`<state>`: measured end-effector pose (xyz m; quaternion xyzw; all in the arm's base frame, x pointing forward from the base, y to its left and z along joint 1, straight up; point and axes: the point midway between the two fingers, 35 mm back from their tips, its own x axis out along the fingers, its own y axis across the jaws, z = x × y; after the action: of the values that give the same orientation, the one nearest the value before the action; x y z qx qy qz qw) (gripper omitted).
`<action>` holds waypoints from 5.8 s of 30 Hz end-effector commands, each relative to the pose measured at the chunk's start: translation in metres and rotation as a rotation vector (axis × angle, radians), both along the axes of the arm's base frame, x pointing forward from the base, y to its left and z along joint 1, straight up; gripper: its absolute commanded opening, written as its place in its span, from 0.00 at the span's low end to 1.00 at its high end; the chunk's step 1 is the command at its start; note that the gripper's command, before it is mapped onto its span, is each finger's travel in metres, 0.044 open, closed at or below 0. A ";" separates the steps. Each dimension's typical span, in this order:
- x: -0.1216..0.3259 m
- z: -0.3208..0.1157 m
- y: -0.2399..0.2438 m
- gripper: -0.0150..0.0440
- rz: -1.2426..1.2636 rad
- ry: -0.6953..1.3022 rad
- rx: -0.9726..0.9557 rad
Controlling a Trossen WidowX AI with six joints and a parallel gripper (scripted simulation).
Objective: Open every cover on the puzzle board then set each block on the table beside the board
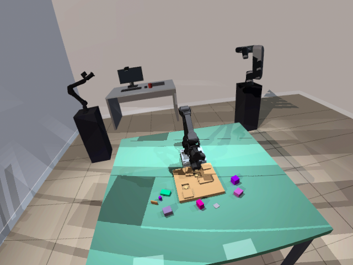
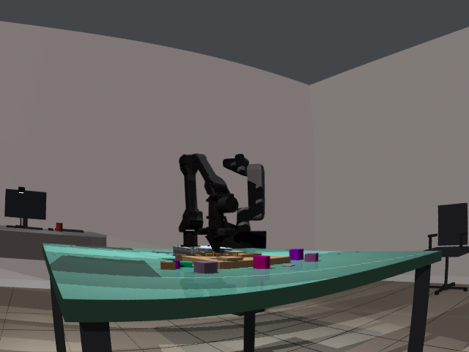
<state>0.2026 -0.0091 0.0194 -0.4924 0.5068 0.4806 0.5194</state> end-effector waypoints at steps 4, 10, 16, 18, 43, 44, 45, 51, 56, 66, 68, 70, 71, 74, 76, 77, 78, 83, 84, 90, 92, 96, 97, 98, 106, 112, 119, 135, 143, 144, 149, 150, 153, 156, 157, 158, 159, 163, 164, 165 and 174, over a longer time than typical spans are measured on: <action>-0.007 -0.001 -0.007 0.25 0.005 0.005 0.000; -0.012 -0.001 -0.013 0.25 0.005 0.006 0.000; -0.012 0.003 -0.015 0.25 0.005 0.006 -0.001; -0.012 0.006 -0.015 0.25 0.005 0.006 -0.001; -0.011 0.038 -0.016 0.25 0.005 0.005 -0.001; -0.012 0.039 -0.016 0.25 0.005 0.005 -0.001; -0.012 0.040 -0.016 0.25 0.005 0.005 -0.001; -0.013 0.048 -0.016 0.25 0.005 0.006 -0.001; 0.000 0.047 -0.011 0.25 -0.314 0.007 0.006; 0.034 0.056 0.008 0.25 -1.210 0.004 0.029; 0.041 0.058 0.012 0.25 -1.389 0.003 0.034; 0.048 0.059 0.017 0.25 -1.568 0.003 0.039; 0.051 0.059 0.020 0.25 -1.658 0.003 0.041; 0.059 0.060 0.026 0.25 -1.832 0.003 0.046; 0.063 0.061 0.029 0.25 -1.942 0.004 0.049; 0.065 0.061 0.031 0.25 -1.997 0.004 0.051; 0.067 0.061 0.033 0.25 -2.053 0.004 0.052; 0.077 0.062 0.043 0.25 -2.326 0.005 0.060; 0.079 0.062 0.044 0.25 -2.382 0.005 0.061; 0.090 0.062 0.056 0.25 -2.710 0.007 0.070; 0.094 0.062 0.060 0.25 -2.817 0.008 0.073; 0.099 0.062 0.067 0.25 -3.040 0.010 0.078; 0.100 0.062 0.068 0.25 -3.096 0.010 0.079; 0.101 0.062 0.069 0.25 -3.127 0.010 0.080; 0.101 0.062 0.070 0.25 -3.135 0.010 0.080; 0.101 0.062 0.070 0.25 -3.135 0.010 0.080; 0.101 0.062 0.070 0.25 -3.135 0.010 0.080; 0.102 0.056 0.070 0.25 -3.135 0.010 0.080; 0.103 0.048 0.070 0.25 -3.135 0.010 0.080; 0.103 0.047 0.070 0.25 -3.135 0.010 0.080; 0.103 0.042 0.070 0.25 -3.135 0.010 0.080; 0.103 0.041 0.070 0.25 -3.135 0.010 0.080; 0.103 0.038 0.070 0.25 -3.135 0.010 0.080; 0.103 0.035 0.070 0.25 -3.135 0.010 0.080; 0.103 0.034 0.070 0.25 -3.135 0.010 0.080; 0.103 0.033 0.070 0.25 -3.135 0.010 0.080; 0.103 0.033 0.070 0.25 -3.135 0.010 0.080; 0.103 0.029 0.070 0.25 -3.135 0.010 0.080; 0.103 0.028 0.070 0.25 -3.135 0.010 0.080; 0.103 0.027 0.070 0.25 -3.135 0.010 0.080; 0.103 0.018 0.070 0.25 -3.135 0.010 0.080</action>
<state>0.3060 0.0610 0.0406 0.5187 0.4847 -0.5016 0.4944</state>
